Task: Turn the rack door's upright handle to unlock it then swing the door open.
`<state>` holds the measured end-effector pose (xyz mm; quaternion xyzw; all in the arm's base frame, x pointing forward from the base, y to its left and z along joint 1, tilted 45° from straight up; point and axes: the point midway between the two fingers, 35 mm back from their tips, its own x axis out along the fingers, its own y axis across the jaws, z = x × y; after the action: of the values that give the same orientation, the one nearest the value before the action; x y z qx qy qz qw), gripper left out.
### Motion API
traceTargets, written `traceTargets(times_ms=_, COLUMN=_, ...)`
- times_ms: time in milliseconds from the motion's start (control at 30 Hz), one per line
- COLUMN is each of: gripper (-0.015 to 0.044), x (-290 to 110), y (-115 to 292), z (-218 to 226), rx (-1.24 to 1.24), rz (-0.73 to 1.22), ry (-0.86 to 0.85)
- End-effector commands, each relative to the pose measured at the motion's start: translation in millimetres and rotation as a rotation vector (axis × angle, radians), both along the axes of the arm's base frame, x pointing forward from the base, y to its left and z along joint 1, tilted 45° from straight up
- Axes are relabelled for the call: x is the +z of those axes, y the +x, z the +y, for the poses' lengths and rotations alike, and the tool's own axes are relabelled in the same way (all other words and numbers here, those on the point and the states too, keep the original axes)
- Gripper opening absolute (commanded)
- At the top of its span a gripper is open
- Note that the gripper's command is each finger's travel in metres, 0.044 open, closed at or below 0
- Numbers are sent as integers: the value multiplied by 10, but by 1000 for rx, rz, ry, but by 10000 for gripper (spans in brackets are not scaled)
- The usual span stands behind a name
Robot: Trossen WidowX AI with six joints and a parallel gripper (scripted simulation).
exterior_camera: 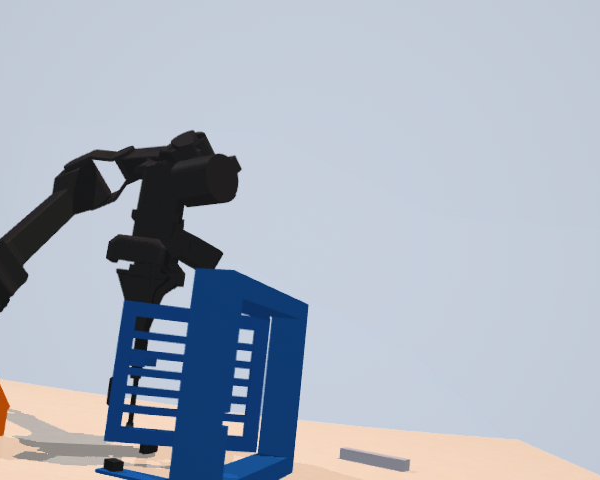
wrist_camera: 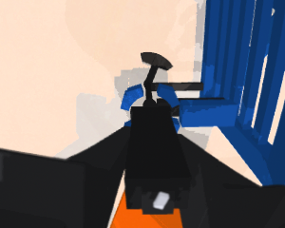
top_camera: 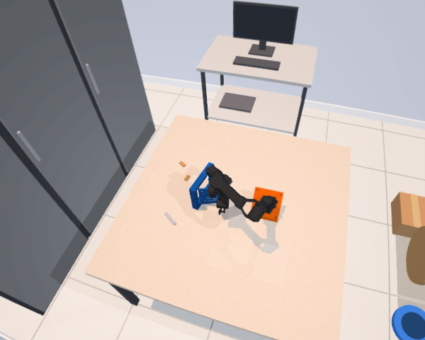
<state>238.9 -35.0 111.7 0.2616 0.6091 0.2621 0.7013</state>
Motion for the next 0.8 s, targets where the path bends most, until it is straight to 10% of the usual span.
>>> traceTargets(times_ms=0, gripper=12, x=83, y=22, z=71, rx=-56, rz=44, ry=12)
traceTargets(times_ms=767, gripper=12, x=397, y=188, z=364, rx=-274, rz=252, ry=51)
